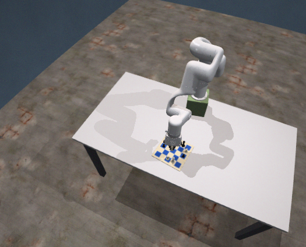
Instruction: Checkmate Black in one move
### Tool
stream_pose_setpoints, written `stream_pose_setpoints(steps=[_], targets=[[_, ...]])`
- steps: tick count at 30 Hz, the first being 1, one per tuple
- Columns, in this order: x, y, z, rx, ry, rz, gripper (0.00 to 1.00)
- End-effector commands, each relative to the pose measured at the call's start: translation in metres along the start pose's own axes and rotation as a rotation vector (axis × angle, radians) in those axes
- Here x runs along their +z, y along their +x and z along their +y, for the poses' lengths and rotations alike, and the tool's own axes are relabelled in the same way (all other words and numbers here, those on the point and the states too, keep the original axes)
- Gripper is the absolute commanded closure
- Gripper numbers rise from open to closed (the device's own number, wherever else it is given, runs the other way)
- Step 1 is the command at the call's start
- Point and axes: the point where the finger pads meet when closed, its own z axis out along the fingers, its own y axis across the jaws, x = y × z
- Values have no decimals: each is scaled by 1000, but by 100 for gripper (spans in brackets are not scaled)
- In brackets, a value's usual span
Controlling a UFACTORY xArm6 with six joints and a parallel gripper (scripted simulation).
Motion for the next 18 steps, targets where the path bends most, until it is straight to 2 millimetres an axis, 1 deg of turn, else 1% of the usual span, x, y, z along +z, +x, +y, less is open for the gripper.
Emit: stream_pose_setpoints(steps=[1, 14, 16, 18], targets=[[-24, -1, 0, 0, 1, -4, 100], [-26, -1, 0, -5, 1, -4, 100], [-26, 1, 1, -33, 1, -4, 100], [-26, 5, 2, -97, 2, -4, 100]])
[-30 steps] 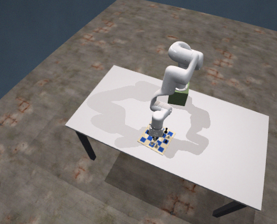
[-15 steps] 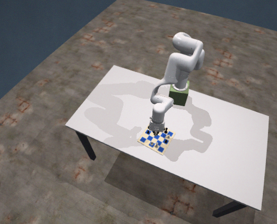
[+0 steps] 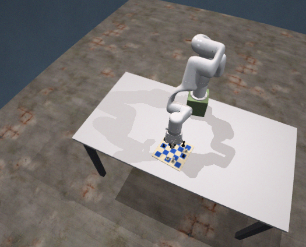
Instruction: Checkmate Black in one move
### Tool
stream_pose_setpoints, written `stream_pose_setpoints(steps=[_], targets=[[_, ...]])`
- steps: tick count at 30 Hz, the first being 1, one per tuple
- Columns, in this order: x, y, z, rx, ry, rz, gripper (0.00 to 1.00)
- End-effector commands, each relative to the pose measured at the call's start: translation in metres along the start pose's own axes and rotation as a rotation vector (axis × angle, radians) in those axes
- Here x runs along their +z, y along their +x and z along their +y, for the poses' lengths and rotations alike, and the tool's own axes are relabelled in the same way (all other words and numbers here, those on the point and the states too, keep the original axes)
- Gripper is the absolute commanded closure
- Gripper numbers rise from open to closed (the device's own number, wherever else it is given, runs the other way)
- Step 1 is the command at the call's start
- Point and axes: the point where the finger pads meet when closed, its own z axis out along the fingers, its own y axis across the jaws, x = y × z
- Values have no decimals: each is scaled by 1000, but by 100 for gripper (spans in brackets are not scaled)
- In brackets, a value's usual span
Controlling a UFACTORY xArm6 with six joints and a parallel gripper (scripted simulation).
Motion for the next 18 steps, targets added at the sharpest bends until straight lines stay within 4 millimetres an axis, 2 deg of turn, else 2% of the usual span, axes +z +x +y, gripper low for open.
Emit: stream_pose_setpoints(steps=[1, 5, 9, 11, 12, 18], targets=[[-2, 5, 3, -125, 2, -4, 100], [-2, 20, 10, -370, 3, -4, 100], [-2, 39, 19, -543, 9, 3, 100], [-2, 39, 19, -543, 9, 3, 100], [-2, 44, 21, -679, 10, 5, 100], [-2, 62, 30, -933, 16, 14, 100]])
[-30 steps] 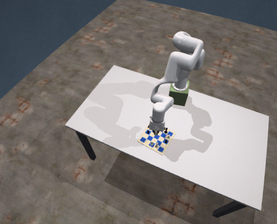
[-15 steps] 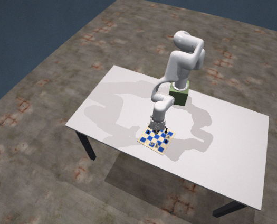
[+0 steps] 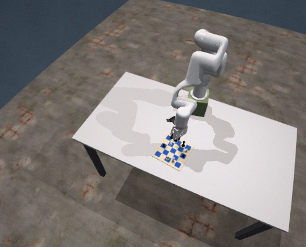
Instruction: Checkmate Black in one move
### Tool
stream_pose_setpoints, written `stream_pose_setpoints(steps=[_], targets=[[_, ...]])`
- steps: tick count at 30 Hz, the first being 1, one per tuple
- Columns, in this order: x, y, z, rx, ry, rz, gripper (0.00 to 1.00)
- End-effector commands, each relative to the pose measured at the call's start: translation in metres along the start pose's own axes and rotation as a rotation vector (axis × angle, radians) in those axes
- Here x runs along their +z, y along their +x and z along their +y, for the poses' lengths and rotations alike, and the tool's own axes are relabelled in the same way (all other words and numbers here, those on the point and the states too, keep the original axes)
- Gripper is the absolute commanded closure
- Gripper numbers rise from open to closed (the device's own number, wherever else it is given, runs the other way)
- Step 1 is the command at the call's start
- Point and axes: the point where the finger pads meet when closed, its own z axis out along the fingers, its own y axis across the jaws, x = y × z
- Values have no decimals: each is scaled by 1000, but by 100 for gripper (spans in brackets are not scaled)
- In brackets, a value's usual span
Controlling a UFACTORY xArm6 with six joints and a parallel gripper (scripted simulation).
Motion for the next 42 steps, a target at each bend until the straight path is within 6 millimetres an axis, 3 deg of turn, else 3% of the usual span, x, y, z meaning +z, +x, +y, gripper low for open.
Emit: stream_pose_setpoints(steps=[1, 5, 18, 27, 42], targets=[[-2, 6, 13, -277, 1, -38, 100], [-2, 7, 14, -432, 1, -56, 100], [-1, 6, 14, -432, 1, -56, 100], [12, 6, 14, -432, 0, -57, 100], [78, 3, 15, -432, 0, -57, 100]])
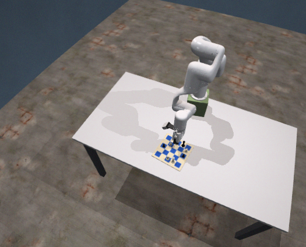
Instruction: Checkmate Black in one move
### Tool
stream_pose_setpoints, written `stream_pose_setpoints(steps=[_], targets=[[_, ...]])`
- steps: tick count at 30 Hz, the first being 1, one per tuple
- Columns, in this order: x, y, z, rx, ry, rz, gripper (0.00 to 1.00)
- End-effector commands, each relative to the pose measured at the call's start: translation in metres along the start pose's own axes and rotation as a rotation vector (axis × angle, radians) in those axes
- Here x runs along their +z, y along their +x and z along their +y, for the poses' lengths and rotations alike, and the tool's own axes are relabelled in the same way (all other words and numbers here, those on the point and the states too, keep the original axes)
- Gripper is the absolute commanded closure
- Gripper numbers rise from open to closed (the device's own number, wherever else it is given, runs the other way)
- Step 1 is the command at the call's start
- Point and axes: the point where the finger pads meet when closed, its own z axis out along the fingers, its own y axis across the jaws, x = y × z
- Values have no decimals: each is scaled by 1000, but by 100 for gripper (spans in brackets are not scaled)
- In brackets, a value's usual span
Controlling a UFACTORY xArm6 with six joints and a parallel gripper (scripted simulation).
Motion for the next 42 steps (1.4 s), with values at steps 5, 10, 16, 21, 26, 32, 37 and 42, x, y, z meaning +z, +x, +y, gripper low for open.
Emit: stream_pose_setpoints(steps=[5, 10, 16, 21, 26, 32, 37, 42], targets=[[27, 0, -4, 0, 5, -1, 100], [34, 0, -4, 0, 5, -1, 100], [34, 0, -4, 0, 5, -1, 100], [34, 0, -4, 0, 5, -1, 100], [34, 0, -4, 0, 5, -1, 100], [34, 0, -4, 0, 5, -1, 100], [34, 0, -4, 0, 5, -1, 100], [34, 0, -4, 0, 5, -1, 100]])
